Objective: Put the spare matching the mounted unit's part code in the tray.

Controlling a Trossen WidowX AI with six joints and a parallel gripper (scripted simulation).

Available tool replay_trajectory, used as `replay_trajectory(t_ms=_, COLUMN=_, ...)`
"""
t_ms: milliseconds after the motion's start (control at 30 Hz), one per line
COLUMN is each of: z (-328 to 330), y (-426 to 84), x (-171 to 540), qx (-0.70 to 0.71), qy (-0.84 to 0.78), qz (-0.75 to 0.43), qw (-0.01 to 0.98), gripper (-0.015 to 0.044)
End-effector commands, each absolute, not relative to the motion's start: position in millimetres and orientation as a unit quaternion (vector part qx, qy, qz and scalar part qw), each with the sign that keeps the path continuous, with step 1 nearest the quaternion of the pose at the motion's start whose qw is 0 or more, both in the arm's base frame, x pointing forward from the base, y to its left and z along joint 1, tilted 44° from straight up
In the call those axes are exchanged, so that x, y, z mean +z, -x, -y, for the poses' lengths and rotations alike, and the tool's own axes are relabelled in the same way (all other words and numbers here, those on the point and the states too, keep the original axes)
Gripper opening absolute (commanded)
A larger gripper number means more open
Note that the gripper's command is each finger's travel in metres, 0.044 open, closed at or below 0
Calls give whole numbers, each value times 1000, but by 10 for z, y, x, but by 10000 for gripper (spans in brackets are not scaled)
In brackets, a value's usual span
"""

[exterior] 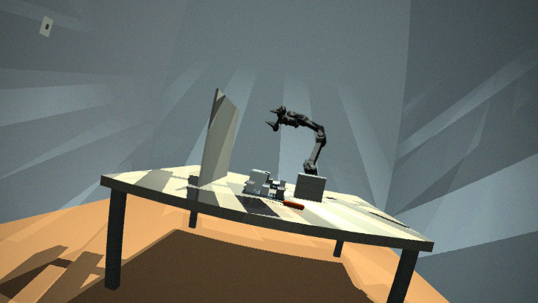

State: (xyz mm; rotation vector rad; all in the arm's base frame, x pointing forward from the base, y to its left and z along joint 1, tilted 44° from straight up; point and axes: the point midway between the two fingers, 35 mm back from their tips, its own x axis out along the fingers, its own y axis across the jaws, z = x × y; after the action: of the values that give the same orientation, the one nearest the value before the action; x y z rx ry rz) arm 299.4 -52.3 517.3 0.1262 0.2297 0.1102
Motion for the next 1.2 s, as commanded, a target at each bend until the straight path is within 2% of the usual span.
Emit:
replay_trajectory(t_ms=0, z=557, y=-3450, x=4595, qx=27, qy=-119, qz=-215, qw=969, gripper=440)
replay_trajectory(t_ms=300, z=311, y=-4037, x=3250, qx=-65, qy=-149, qz=-427, qw=890, gripper=440)
replay_trajectory(t_ms=633, z=-214, y=-4031, x=1763, qx=-208, qy=-7, qz=-619, qw=757, gripper=440)
replay_trajectory(t_ms=867, z=-558, y=-3799, x=1075, qx=-294, qy=196, qz=-652, qw=671, gripper=440)
replay_trajectory(t_ms=1167, z=-568, y=-3793, x=1060, qx=-296, qy=202, qz=-651, qw=669, gripper=440)
